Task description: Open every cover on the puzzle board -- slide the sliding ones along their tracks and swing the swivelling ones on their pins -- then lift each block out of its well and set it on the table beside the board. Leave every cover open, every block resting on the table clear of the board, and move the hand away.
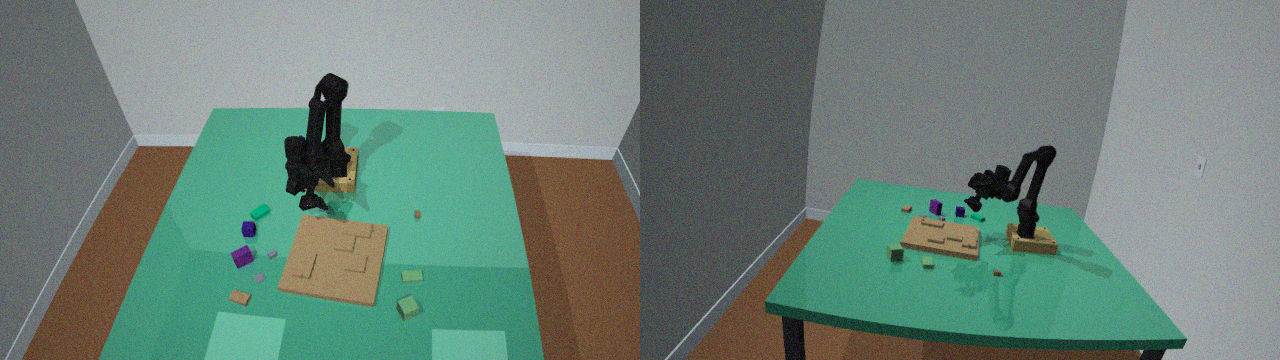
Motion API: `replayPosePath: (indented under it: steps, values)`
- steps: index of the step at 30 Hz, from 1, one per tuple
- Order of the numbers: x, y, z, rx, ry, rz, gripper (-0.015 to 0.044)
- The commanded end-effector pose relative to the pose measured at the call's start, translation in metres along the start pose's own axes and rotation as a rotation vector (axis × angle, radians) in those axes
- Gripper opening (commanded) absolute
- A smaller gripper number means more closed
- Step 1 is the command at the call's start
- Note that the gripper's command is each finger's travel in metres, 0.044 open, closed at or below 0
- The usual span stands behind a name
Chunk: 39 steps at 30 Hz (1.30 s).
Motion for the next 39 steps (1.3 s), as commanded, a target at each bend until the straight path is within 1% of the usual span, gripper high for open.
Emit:
replayPosePath:
  steps: [1, 6, 15, 20, 27, 33, 39]
  values:
    - [0.0, 0.0, 0.0, 0.0, 0.0, -0.001, 0.0374]
    - [-0.004, -0.012, -0.01, -0.015, 0.011, -0.035, 0.0242]
    - [-0.02, -0.042, -0.045, -0.05, 0.092, -0.126, 0.0006]
    - [-0.03, -0.053, -0.066, -0.057, 0.167, -0.165, 0.0]
    - [-0.045, -0.06, -0.098, -0.042, 0.316, -0.204, 0.0]
    - [-0.056, -0.057, -0.125, 0.003, 0.478, -0.211, 0.0]
    - [-0.064, -0.045, -0.15, 0.084, 0.67, -0.186, 0.0]
Point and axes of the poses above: the point midway between the two fingers, 35 mm back from their tips, its own z axis back along the fingers, its own x axis across the jaws, y = z × x, the point moved 4 cm from there along z, back along the fingers, and after that the axes turned 5 degrees about -z, right-handed, at the moved point
